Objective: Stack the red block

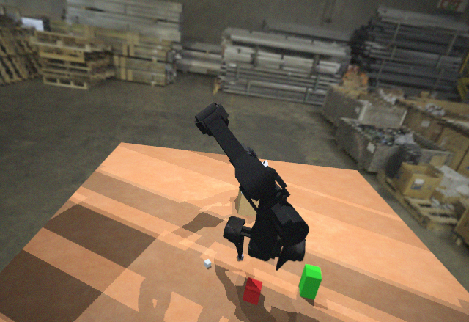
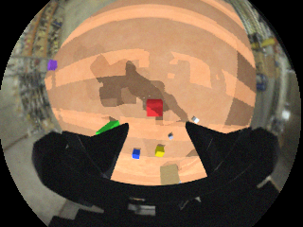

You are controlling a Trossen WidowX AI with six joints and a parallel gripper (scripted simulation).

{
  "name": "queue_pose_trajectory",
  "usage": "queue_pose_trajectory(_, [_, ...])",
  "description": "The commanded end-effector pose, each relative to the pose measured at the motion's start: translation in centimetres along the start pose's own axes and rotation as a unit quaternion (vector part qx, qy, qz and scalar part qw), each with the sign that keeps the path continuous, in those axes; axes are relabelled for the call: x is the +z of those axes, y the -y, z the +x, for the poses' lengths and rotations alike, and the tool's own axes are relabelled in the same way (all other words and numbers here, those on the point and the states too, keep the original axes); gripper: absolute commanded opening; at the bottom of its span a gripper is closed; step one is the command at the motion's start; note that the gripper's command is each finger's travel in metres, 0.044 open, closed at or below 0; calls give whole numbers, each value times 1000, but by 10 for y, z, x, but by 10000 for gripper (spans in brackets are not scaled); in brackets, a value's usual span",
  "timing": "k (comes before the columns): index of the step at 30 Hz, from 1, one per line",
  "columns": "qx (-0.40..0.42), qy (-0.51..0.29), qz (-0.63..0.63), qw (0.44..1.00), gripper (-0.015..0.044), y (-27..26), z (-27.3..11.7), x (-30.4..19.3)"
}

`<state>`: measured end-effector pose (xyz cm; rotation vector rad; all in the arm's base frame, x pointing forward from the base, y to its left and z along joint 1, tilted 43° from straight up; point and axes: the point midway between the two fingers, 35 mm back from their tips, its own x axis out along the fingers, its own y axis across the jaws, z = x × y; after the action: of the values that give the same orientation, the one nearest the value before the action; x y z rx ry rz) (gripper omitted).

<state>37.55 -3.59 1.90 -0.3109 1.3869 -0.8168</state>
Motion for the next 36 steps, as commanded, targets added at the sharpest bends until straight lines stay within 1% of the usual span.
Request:
queue_pose_trajectory(1, [-3, 1, 5, 1000, 440, -2, 0, 2])
queue_pose_trajectory(4, [-3, 1, 5, 1000, 440, -2, 15, 3])
queue_pose_trajectory(9, [-5, 2, 5, 1000, 440, -1, 54, 3])
queue_pose_trajectory(17, [-5, 2, 5, 1000, 440, -2, 59, 4])
queue_pose_trajectory(36, [-5, 2, 5, 1000, 440, -2, 90, 5])
